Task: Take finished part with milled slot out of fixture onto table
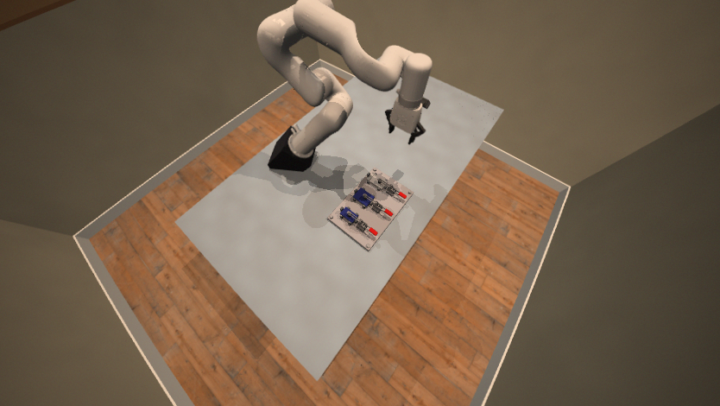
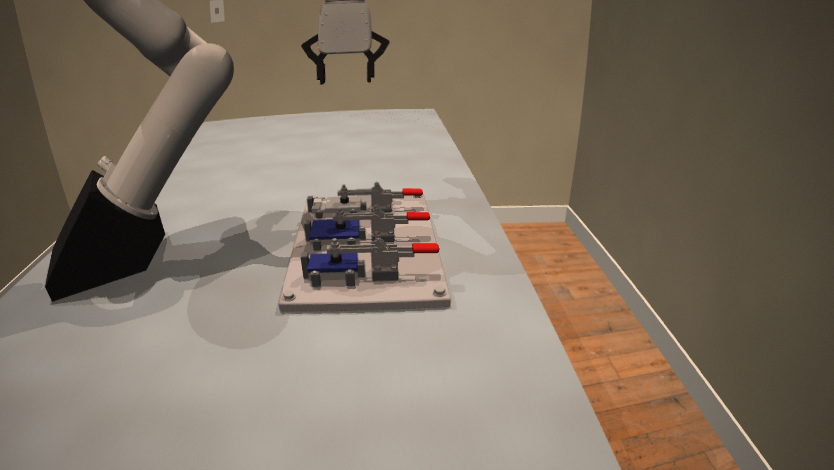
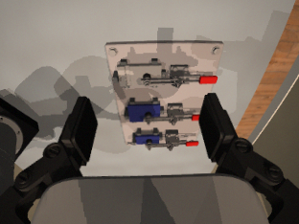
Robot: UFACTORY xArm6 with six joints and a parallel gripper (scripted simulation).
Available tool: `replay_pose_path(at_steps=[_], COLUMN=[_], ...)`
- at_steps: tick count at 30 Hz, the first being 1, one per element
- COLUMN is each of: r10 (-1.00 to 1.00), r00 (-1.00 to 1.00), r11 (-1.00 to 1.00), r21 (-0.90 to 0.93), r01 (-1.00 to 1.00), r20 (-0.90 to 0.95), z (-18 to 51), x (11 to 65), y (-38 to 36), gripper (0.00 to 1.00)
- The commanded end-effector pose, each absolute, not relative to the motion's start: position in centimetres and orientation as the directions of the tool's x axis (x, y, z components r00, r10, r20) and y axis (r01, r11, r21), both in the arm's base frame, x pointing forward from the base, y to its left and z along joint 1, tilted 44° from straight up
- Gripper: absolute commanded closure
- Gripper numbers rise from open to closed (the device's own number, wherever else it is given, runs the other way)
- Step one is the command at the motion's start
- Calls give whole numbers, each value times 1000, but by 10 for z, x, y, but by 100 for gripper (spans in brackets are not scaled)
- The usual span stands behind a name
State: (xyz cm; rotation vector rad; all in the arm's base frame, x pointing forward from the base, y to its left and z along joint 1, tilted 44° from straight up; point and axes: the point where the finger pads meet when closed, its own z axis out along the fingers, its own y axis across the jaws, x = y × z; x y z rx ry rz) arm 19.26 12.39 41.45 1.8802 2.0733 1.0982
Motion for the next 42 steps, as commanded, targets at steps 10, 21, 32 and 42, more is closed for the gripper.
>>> replay_pose_path(at_steps=[10,21,32,42], r10=[902,793,747,747], r00=[-77,267,344,344], r11=[-170,-484,-553,-553], r21=[514,300,244,244], r01=[841,822,796,796], r20=[425,548,569,569], z=[404,377,371,371], x=[196,203,204,204], y=[114,91,86,86], gripper=[0,0,0,0])
